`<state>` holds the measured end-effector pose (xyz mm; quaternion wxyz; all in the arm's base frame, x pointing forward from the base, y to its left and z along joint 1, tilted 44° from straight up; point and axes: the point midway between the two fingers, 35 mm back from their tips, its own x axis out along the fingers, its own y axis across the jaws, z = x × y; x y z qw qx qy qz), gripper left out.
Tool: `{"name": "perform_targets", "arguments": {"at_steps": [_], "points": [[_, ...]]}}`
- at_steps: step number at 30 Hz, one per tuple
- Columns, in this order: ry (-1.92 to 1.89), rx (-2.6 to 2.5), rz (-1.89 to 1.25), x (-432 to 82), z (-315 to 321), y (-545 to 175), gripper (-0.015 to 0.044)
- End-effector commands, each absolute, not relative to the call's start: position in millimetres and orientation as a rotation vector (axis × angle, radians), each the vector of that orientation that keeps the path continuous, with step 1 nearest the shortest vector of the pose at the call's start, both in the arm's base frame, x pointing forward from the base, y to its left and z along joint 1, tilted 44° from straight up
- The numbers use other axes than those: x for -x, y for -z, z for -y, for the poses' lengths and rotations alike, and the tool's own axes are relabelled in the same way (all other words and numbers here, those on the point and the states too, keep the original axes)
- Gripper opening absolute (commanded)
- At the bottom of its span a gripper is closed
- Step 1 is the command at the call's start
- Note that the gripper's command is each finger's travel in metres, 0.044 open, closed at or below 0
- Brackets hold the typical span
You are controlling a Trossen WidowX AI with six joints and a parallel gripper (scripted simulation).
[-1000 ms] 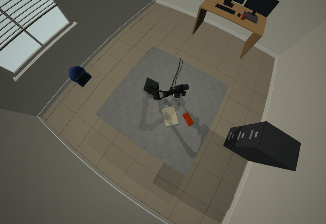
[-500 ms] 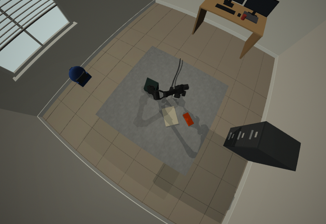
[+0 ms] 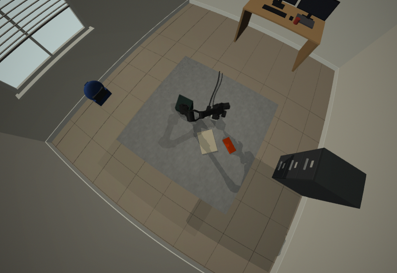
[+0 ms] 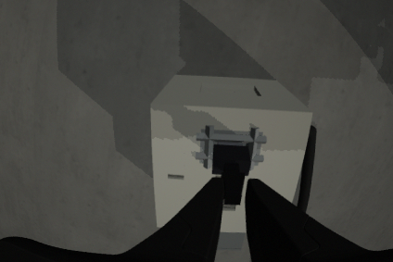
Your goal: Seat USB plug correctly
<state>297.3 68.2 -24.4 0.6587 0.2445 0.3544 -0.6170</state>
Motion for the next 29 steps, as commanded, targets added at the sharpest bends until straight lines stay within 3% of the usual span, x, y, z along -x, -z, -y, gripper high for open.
{"name": "perform_targets", "arguments": {"at_steps": [1, 29], "points": [[1.395, -0.555, -0.802, -297.6, -68.8, 24.1, 0.0095], [1.396, -0.555, -0.803, -297.6, -76.2, 16.2, 0.0095]]}}
